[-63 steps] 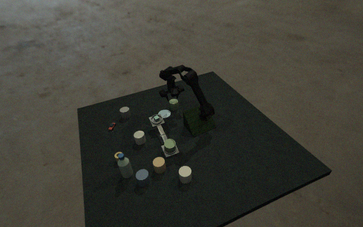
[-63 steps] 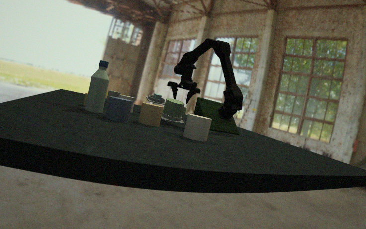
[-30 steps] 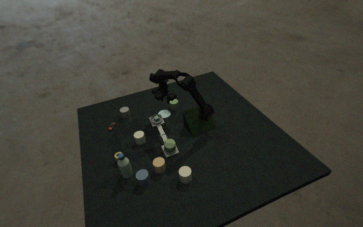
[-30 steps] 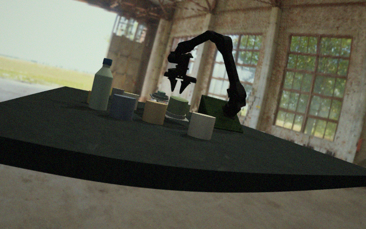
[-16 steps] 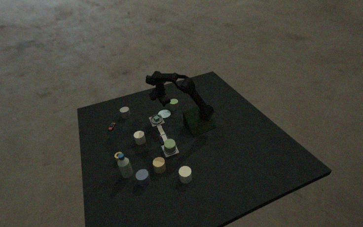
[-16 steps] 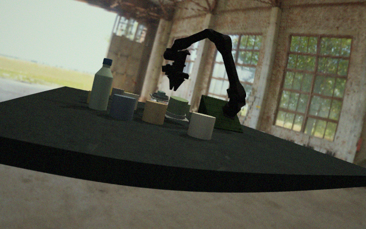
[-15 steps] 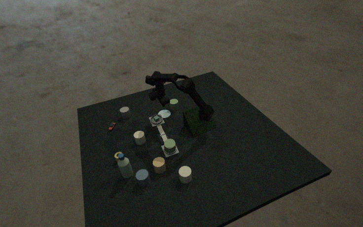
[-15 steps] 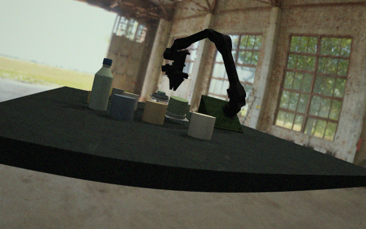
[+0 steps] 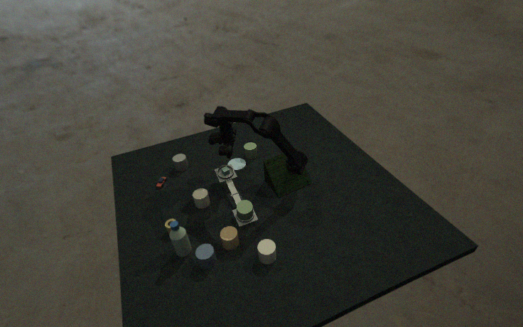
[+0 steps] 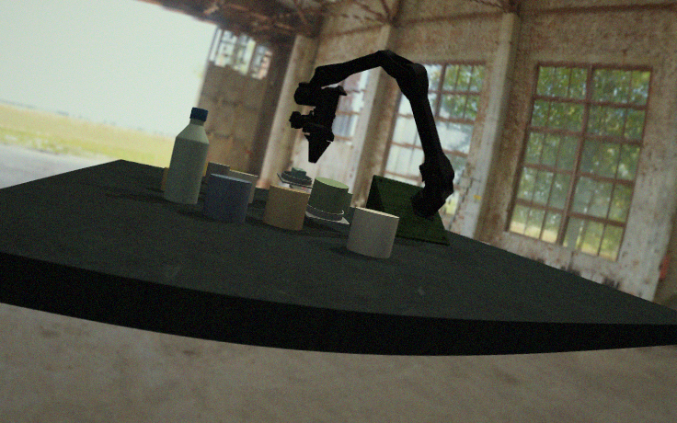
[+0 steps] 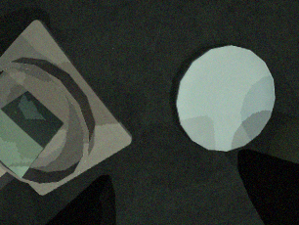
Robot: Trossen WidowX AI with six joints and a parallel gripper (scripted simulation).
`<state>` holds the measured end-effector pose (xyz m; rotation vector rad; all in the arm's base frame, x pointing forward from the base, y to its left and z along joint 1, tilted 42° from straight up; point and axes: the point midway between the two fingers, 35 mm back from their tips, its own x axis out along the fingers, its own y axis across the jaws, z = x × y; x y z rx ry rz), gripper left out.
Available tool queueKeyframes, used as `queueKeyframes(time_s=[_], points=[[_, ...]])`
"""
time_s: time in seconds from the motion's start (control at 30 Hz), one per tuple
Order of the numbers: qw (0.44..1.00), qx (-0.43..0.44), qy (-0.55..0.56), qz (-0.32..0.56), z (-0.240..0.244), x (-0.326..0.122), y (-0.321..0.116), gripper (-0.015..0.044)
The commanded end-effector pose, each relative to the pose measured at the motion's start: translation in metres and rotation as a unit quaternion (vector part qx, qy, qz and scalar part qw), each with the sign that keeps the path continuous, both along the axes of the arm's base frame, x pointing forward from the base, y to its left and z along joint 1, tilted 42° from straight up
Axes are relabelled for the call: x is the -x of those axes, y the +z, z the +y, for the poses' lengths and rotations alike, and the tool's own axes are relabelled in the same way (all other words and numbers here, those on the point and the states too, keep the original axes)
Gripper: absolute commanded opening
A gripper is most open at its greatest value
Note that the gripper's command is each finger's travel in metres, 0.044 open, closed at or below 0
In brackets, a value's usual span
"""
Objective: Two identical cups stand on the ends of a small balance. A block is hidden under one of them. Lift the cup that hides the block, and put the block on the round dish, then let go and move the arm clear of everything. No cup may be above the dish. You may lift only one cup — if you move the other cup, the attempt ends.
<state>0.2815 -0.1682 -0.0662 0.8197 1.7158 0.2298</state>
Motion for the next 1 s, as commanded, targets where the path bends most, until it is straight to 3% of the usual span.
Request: queueKeyframes(time_s=[0.0, 0.37, 0.73, 0.97], points=[[0.999, 0.003, -0.042, 0.031, 0.005, -0.008, 0.006, 0.026], [0.971, 0.013, -0.187, 0.151, 0.024, -0.027, 0.023, 0.026], [0.908, 0.023, -0.322, 0.268, 0.045, -0.044, 0.041, 0.026], [0.897, 0.024, -0.339, 0.283, 0.049, -0.047, 0.043, 0.026]])
